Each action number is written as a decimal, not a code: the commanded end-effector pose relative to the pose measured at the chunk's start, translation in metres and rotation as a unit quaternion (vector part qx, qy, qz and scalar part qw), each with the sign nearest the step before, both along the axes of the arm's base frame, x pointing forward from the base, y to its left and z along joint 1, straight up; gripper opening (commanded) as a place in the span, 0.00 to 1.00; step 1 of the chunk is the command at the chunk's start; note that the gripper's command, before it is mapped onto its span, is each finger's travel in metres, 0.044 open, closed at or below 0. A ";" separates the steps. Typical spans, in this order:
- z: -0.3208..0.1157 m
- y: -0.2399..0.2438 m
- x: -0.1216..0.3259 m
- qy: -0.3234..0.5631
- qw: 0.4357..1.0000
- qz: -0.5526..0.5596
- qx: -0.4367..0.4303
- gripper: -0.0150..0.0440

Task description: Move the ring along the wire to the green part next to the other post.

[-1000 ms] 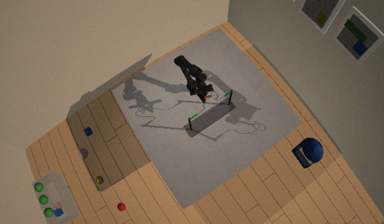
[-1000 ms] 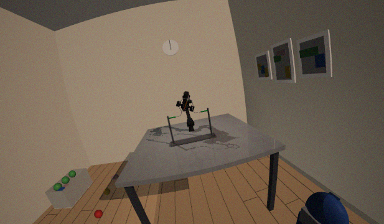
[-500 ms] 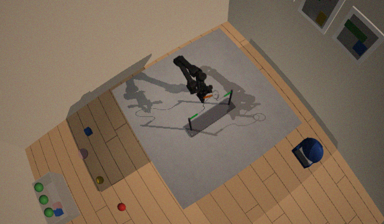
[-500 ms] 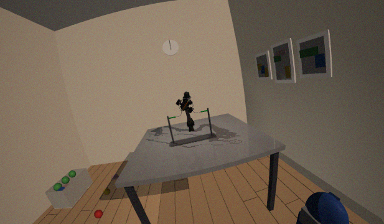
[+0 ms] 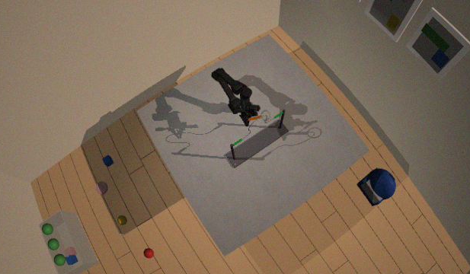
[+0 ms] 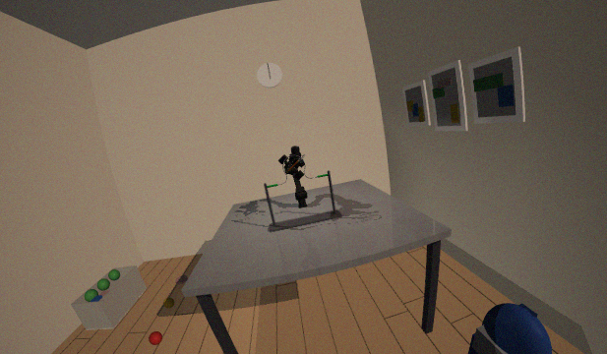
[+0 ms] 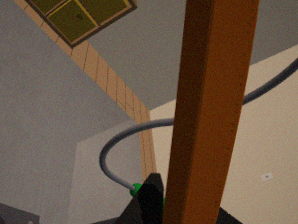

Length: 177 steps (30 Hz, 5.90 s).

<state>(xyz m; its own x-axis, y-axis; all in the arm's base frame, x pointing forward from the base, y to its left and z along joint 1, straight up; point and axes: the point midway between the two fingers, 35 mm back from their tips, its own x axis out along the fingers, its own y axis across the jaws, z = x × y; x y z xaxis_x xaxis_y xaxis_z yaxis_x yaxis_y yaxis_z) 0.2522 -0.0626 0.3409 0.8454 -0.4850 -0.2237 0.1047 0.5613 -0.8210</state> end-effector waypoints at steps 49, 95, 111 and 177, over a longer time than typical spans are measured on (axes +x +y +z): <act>0.034 -0.011 -0.001 -0.002 0.929 -0.004 -0.371 0.00; -0.021 -0.024 0.000 0.000 0.948 -0.004 -0.319 0.00; -0.081 -0.012 0.001 0.001 0.992 -0.001 -0.128 0.00; -0.183 0.152 0.011 -0.037 0.896 0.027 0.443 0.00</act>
<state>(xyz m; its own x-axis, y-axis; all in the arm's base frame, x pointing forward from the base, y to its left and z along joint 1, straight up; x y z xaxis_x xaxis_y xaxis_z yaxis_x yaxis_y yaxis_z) 0.2617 0.0858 0.1533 0.8866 -0.1026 -0.4510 0.0849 0.9946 -0.0593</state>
